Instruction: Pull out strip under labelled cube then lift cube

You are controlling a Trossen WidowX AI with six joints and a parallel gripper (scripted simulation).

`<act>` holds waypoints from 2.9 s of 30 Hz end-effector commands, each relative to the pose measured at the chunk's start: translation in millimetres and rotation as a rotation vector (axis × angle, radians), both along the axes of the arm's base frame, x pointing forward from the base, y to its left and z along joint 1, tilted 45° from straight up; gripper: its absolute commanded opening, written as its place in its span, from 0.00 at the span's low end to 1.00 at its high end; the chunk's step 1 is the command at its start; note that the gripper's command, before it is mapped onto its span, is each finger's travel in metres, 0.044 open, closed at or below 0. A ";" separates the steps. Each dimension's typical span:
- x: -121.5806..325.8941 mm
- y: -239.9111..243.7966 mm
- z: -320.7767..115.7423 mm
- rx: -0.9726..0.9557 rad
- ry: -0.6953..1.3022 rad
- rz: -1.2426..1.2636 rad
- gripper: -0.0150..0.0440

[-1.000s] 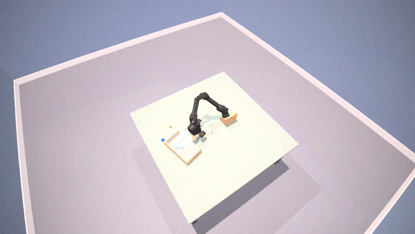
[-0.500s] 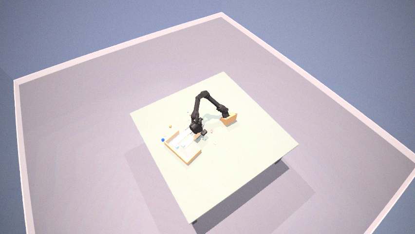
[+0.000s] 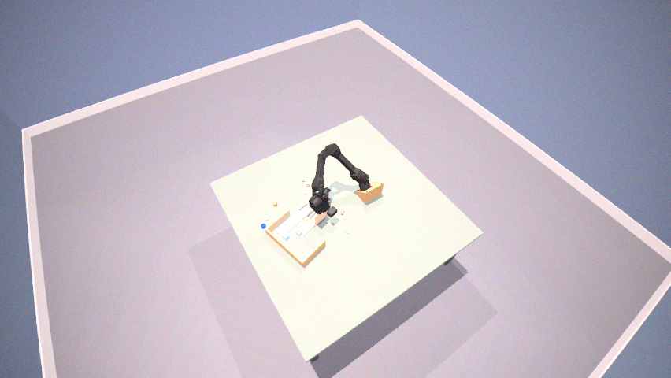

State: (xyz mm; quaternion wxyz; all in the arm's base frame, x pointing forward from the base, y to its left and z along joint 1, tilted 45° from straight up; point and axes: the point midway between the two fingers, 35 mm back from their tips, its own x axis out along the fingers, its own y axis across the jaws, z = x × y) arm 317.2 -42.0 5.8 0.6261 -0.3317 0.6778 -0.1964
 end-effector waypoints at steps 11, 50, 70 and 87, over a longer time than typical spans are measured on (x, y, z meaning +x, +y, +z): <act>-27.6 -6.6 0.3 -0.007 0.018 -0.009 0.25; -83.6 -14.9 9.2 -0.007 0.021 -0.009 0.25; -111.6 -19.0 13.7 -0.008 0.023 -0.009 0.25; -111.6 -19.0 13.7 -0.008 0.023 -0.009 0.25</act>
